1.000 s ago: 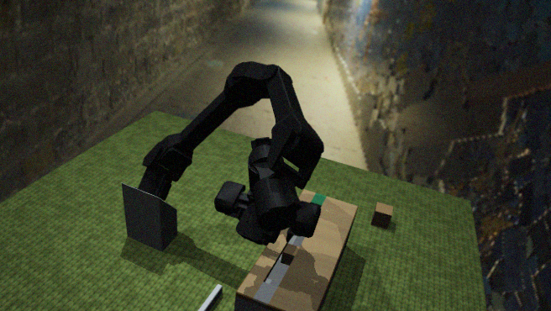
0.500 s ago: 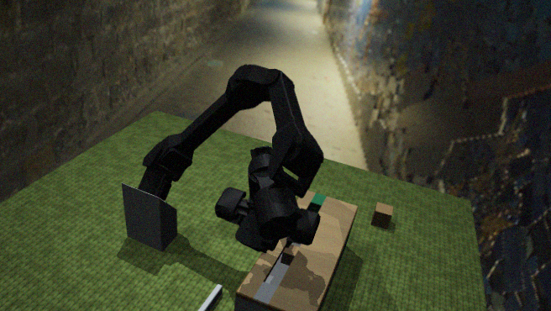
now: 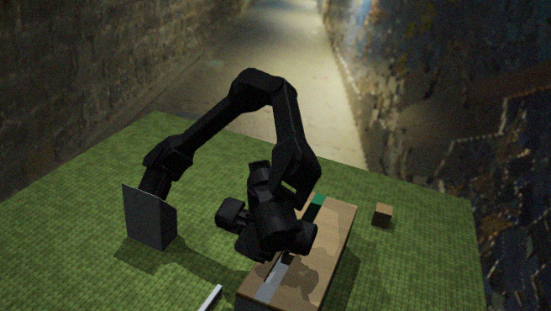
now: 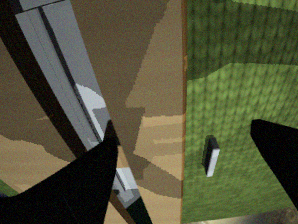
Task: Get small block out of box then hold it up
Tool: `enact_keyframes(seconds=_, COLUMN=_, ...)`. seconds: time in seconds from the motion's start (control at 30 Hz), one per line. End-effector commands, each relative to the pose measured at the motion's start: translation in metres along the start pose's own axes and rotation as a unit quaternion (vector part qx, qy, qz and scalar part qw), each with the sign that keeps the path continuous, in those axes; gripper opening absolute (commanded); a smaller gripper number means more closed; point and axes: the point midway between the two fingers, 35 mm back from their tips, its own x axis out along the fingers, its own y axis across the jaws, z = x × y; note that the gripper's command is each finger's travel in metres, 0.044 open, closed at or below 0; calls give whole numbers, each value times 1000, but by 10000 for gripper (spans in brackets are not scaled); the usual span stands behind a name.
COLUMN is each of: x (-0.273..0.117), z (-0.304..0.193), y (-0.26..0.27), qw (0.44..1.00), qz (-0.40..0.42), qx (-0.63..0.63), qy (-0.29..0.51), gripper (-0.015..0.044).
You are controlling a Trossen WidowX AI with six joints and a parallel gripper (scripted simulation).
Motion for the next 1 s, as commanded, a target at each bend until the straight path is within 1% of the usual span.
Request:
enact_keyframes(seconds=0.0, x=6, z=2, y=-1, qw=1000, qz=0, qx=6, qy=3, gripper=400)
enact_keyframes(seconds=0.57, x=32, z=8, y=-5, qw=1000, qz=-4, qx=13, qy=10, gripper=400)
enact_keyframes(seconds=0.67, x=28, z=7, y=-3, qw=1000, qz=-4, qx=7, qy=7, gripper=400)
enact_keyframes(seconds=0.97, x=34, z=-6, y=-3, qw=1000, qz=-5, qx=7, qy=8, gripper=400)
